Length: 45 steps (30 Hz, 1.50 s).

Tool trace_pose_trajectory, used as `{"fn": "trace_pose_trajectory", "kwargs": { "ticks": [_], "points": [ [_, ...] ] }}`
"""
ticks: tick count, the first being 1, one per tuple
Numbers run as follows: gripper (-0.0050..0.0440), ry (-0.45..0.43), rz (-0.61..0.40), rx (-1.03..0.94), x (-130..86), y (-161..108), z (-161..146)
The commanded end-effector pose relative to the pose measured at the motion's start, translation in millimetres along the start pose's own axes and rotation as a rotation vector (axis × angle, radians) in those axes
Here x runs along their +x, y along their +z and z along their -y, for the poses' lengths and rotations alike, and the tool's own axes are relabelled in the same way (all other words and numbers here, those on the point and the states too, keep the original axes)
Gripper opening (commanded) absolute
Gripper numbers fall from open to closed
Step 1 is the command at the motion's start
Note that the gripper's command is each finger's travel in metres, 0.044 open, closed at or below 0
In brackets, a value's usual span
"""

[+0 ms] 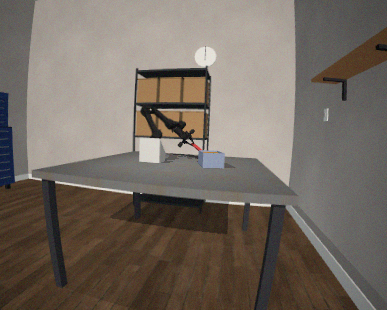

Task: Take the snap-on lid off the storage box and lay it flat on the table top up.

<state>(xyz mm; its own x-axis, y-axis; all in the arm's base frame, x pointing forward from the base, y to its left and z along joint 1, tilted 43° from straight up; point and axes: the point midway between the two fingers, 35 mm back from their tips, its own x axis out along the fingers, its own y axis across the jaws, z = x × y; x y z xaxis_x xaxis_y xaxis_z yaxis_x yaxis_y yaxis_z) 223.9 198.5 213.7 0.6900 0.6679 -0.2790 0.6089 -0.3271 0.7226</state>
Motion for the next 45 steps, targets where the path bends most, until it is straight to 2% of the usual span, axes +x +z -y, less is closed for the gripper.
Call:
{"fn": "trace_pose_trajectory", "kwargs": {
  "ticks": [1, 45],
  "points": [
    [-0.005, 0.002, 0.013, 0.005, 3, 3, 3],
    [-0.005, 0.002, 0.013, 0.005, 26, 4, 30]
  ]
}}
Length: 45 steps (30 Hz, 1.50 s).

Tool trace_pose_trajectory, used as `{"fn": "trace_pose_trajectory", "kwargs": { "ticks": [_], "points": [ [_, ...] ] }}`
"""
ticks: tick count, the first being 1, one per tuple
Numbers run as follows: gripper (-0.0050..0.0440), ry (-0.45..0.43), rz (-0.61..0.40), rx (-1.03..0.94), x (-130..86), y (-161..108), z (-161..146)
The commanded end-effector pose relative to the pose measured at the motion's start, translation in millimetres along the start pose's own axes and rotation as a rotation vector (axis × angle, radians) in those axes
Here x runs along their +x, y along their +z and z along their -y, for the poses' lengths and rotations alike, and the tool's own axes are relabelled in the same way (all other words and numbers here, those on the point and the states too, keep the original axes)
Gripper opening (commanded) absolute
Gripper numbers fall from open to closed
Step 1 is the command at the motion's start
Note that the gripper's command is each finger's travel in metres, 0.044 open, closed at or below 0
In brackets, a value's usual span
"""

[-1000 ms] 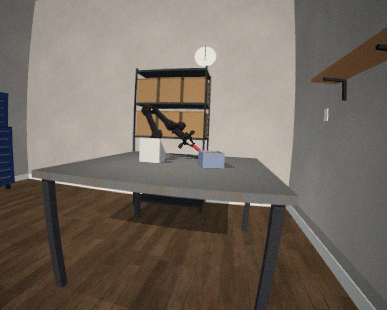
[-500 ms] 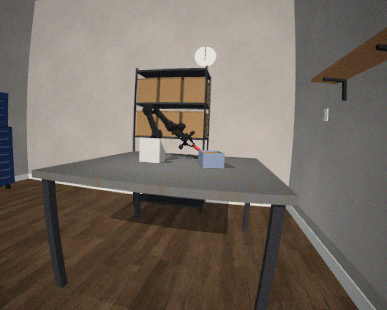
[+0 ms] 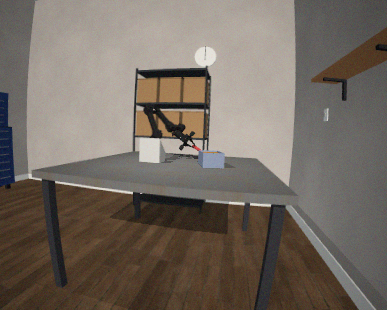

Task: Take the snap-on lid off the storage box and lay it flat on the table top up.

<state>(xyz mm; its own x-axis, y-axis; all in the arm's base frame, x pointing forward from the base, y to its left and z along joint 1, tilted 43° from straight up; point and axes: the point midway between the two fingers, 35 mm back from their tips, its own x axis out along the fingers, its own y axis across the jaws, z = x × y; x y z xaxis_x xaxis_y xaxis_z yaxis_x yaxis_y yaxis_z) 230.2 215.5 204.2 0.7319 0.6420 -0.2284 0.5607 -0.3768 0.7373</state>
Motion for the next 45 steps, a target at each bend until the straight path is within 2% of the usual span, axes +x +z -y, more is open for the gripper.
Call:
{"fn": "trace_pose_trajectory", "kwargs": {
  "ticks": [1, 45],
  "points": [
    [-0.005, -0.069, 0.011, 0.0, 6, 7, 23],
    [-0.005, -0.069, 0.011, 0.0, 23, 7, 46]
  ]
}}
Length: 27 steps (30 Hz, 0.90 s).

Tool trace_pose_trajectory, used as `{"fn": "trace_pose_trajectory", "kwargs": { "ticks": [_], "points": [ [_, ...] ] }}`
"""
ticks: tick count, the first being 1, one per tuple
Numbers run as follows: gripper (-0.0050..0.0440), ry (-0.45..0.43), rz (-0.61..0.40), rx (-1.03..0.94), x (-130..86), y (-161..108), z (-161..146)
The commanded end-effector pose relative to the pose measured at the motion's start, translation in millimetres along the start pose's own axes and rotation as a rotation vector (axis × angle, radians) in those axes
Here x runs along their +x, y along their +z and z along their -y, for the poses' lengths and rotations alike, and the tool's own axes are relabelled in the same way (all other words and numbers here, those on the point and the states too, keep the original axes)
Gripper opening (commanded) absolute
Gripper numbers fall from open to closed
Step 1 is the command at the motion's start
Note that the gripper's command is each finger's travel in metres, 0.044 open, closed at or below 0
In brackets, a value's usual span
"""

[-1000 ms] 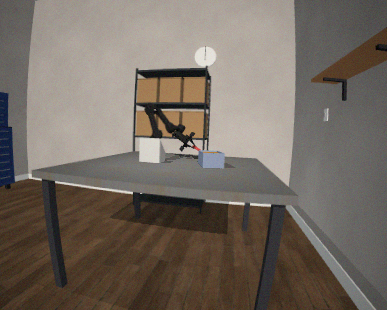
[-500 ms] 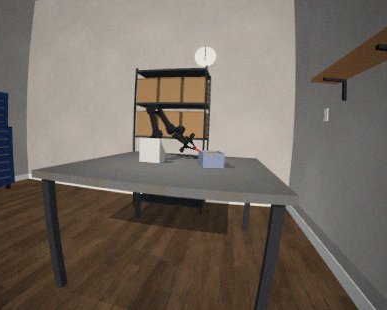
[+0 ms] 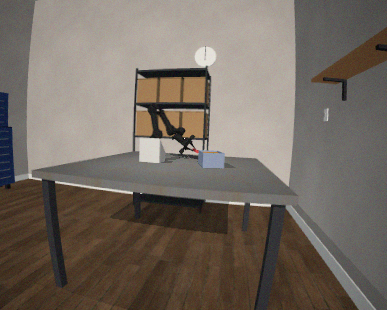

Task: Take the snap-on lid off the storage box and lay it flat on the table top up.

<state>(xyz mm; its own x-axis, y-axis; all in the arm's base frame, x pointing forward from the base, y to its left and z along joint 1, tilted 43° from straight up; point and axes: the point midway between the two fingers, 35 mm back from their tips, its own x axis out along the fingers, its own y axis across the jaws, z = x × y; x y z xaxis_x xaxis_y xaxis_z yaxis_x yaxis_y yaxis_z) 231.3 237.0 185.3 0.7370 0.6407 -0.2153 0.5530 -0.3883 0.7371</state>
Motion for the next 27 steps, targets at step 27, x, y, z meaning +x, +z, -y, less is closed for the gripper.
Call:
{"fn": "trace_pose_trajectory", "kwargs": {
  "ticks": [27],
  "points": [
    [-0.005, -0.008, 0.002, -0.002, 2, 1, 3]
  ]
}}
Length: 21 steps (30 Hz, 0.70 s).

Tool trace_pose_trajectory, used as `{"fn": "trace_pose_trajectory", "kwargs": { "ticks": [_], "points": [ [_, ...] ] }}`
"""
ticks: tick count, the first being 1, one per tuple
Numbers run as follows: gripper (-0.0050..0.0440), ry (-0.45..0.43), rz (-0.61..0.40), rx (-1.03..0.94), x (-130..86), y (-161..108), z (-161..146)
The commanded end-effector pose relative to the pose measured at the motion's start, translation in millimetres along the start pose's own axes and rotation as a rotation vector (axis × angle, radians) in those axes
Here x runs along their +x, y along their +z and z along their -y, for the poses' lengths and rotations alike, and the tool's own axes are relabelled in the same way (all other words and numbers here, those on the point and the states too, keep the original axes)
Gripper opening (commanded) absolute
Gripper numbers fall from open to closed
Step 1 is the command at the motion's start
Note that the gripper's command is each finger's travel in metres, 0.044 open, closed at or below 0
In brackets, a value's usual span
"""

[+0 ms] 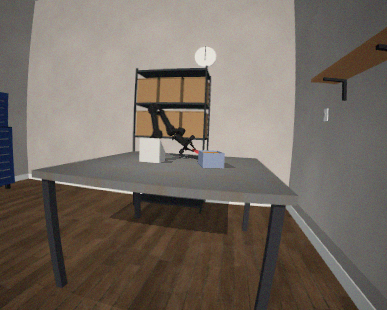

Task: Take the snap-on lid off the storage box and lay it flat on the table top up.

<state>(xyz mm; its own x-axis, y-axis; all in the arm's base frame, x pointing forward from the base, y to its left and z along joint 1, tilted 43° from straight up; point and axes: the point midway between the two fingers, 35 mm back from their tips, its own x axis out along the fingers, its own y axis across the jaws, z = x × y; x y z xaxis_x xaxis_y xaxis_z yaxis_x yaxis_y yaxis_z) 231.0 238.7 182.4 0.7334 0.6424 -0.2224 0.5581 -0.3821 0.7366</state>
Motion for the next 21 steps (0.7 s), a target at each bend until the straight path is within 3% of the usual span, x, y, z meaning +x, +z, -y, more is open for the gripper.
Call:
{"fn": "trace_pose_trajectory", "kwargs": {
  "ticks": [1, 12, 13, 16, 21],
  "points": [
    [-0.005, 0.0, 0.0, 0.0, 0.0, 0.0, 0.0],
    [-0.005, 0.0, 0.0, 0.0, 0.0, 0.0, 0.0],
    [0.0024, 0.0, 0.0, 0.0, 0.1, 0.0, 0.3],
    [0.0088, 0.0, 0.0, 0.0, 0.4, 0.0, 1.6],
    [0.009, 0.0, 0.0, 0.0, 0.9, 0.0, 3.2]
  ]
}}
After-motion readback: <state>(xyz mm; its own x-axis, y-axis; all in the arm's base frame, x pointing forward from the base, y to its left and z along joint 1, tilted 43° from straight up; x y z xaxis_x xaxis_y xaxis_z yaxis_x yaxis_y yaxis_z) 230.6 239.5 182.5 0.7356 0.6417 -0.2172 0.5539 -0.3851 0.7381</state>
